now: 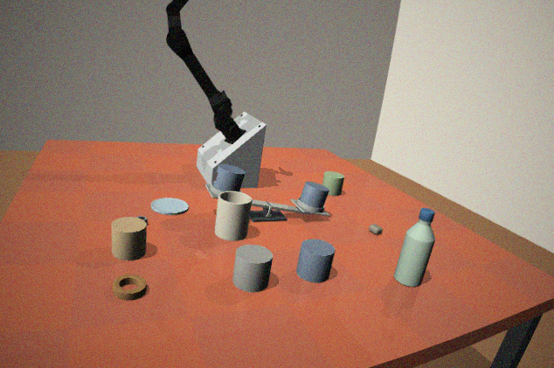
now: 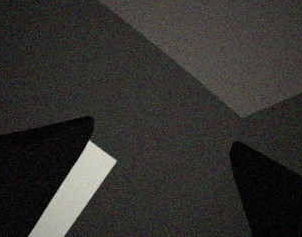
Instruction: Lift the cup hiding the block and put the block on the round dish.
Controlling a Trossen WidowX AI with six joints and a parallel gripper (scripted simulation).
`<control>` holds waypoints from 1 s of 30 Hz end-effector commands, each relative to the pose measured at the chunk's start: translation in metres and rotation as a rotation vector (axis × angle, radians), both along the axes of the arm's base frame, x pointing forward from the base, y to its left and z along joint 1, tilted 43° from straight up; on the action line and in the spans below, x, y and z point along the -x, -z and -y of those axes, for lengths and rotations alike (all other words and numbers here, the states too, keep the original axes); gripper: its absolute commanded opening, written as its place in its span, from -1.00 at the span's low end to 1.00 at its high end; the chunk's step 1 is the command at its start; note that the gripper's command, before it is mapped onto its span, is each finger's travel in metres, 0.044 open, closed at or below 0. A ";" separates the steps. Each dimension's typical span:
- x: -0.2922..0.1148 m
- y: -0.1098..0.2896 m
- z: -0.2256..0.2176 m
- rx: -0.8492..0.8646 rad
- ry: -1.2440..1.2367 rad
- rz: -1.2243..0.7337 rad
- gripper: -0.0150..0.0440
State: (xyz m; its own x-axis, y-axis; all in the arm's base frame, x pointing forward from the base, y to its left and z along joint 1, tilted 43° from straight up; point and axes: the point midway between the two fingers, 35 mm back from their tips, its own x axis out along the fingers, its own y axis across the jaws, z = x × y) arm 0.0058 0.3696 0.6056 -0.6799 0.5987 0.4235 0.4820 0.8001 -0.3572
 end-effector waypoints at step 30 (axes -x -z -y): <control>-0.095 0.101 -0.078 0.669 0.111 -0.898 1.00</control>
